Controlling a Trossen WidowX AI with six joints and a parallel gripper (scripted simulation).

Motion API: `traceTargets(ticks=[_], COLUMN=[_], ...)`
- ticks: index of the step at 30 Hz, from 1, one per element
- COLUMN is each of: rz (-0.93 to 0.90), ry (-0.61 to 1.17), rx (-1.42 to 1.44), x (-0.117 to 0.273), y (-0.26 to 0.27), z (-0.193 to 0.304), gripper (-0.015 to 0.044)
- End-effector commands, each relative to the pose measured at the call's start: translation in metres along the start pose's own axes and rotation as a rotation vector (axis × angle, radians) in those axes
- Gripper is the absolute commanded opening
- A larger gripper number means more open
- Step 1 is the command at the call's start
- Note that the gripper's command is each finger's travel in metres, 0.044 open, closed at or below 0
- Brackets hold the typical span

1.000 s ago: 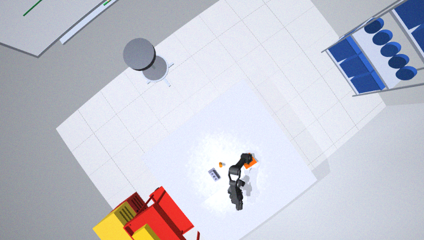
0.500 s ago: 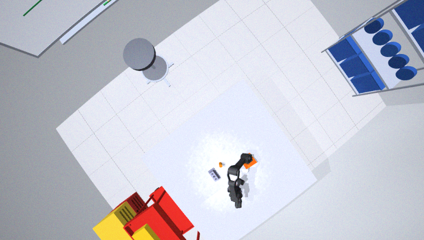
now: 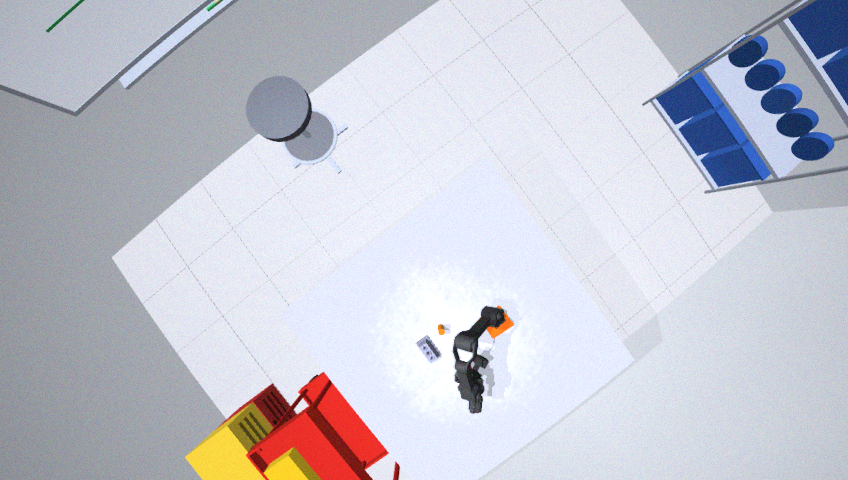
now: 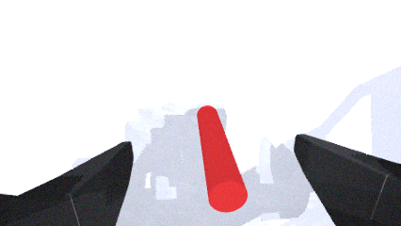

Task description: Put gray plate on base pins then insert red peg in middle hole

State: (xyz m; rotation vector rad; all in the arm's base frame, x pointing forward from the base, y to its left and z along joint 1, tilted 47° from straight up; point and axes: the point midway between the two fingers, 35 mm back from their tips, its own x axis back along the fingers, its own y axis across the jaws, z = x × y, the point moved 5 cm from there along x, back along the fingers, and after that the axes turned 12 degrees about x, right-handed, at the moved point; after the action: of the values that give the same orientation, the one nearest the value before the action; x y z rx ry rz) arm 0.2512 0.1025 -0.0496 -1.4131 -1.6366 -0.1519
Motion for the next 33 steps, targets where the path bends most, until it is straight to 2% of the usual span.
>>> traceTargets(ticks=[1,12,33], rz=[-0.001,-0.001,-0.002], ry=[-0.006,-0.006,-0.006], rx=[0.003,0.003,0.003], x=[-0.0012,-0.0012,0.0018], y=[0.0001,0.0001,0.0007], z=[-0.0003,-0.0003,-0.0003], gripper=[0.0282,0.0000,0.0000])
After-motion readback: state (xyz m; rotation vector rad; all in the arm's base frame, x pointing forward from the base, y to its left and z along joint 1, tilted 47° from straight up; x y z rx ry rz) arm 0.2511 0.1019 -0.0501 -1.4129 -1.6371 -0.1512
